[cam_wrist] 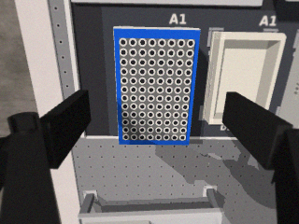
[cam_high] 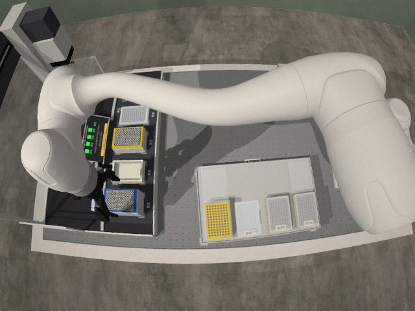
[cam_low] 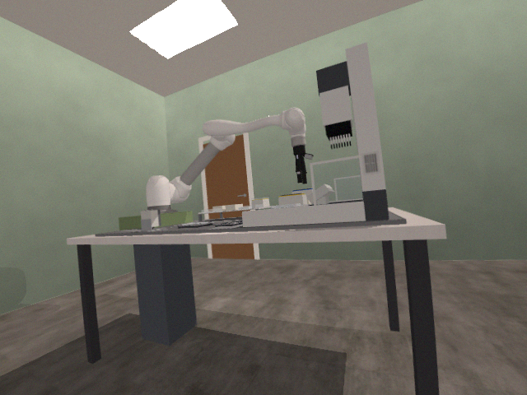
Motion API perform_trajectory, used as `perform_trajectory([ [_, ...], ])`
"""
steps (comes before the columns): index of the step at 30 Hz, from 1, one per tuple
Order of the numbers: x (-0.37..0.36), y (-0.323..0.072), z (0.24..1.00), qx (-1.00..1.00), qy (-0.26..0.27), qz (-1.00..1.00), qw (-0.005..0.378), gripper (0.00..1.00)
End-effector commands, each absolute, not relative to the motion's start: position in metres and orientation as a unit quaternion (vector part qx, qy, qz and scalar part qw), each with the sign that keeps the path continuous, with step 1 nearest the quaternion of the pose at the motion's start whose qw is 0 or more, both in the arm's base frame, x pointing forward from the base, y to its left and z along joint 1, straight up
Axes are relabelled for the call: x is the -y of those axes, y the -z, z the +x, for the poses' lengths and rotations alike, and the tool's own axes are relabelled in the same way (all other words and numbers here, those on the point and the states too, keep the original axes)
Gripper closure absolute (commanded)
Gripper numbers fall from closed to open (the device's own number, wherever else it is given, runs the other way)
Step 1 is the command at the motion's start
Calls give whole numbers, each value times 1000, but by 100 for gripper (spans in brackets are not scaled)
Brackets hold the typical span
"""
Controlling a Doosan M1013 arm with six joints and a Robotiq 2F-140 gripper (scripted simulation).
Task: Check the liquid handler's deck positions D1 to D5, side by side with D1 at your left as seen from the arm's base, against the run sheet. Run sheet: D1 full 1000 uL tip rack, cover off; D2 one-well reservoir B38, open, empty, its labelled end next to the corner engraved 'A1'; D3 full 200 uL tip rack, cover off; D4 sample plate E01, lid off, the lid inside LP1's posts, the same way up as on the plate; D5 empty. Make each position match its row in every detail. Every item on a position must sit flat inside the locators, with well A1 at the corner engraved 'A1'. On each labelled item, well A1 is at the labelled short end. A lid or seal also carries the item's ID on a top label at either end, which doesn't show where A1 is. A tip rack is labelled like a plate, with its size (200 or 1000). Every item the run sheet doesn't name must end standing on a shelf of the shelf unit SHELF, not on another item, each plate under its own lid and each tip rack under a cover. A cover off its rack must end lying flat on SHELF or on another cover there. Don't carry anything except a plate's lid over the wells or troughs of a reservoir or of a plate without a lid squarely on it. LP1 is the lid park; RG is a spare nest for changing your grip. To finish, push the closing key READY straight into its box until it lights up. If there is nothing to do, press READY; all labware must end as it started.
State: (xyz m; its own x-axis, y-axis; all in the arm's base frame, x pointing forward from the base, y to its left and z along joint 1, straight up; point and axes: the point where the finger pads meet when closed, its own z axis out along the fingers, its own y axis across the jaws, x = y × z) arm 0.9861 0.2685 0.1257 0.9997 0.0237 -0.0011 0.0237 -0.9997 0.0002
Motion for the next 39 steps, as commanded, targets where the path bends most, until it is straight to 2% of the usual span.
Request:
perform_trajectory([
  [1,-268,-131,986,-12,0,1000,0,21],
  [39,-268,-188,986,-12,0,1000,0,21],
])
